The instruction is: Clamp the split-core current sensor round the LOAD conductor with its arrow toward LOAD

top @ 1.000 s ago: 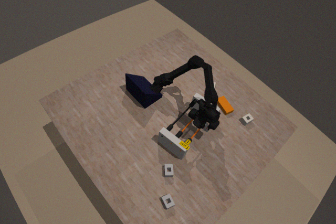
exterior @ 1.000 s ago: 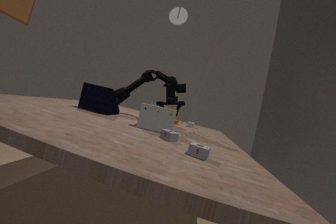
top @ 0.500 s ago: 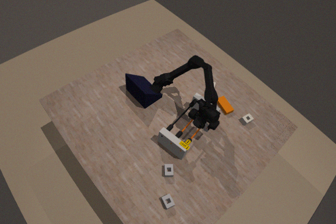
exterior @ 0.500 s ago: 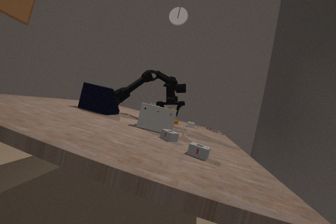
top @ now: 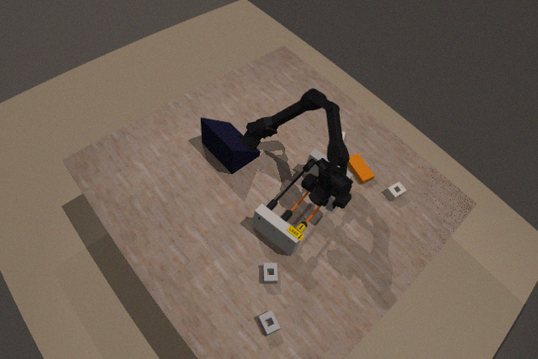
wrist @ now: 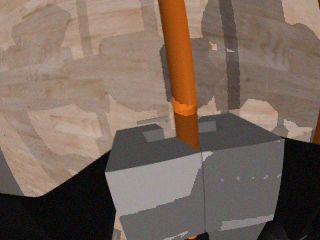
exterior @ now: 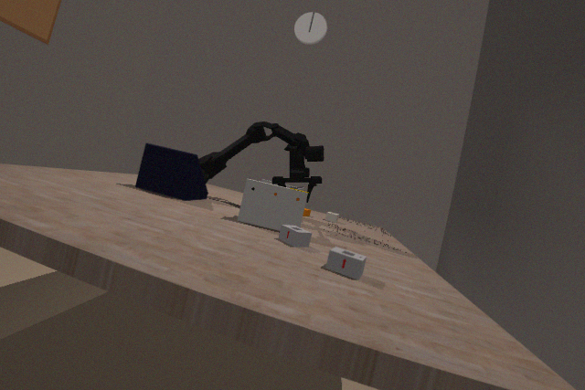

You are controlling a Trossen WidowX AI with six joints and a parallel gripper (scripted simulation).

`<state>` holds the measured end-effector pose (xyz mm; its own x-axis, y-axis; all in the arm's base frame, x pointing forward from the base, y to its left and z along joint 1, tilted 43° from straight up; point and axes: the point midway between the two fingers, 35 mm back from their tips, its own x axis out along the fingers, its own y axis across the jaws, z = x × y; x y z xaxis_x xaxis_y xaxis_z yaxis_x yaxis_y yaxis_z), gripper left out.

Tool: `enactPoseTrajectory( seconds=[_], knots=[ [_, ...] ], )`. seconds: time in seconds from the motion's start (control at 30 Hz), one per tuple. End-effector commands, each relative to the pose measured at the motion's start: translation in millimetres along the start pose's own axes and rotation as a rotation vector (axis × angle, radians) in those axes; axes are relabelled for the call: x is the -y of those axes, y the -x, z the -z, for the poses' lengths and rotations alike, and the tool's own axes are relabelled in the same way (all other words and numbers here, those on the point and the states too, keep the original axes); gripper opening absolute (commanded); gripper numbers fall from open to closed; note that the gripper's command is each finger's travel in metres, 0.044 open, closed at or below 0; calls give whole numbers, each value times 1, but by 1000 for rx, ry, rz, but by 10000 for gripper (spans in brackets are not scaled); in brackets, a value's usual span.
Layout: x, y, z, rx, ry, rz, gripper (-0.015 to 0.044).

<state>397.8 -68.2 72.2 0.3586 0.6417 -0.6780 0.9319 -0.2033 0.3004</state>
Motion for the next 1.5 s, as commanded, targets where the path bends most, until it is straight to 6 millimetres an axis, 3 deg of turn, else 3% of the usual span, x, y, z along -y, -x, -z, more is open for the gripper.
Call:
enactPoseTrajectory(
  seconds=[0.0,0.07,1.47],
  knots=[
    [-2,8,-8,18,-10,-23,0],
    [0,0,0,0,0,0,0],
    [0,0,0,0,0,0,0]
  ],
)
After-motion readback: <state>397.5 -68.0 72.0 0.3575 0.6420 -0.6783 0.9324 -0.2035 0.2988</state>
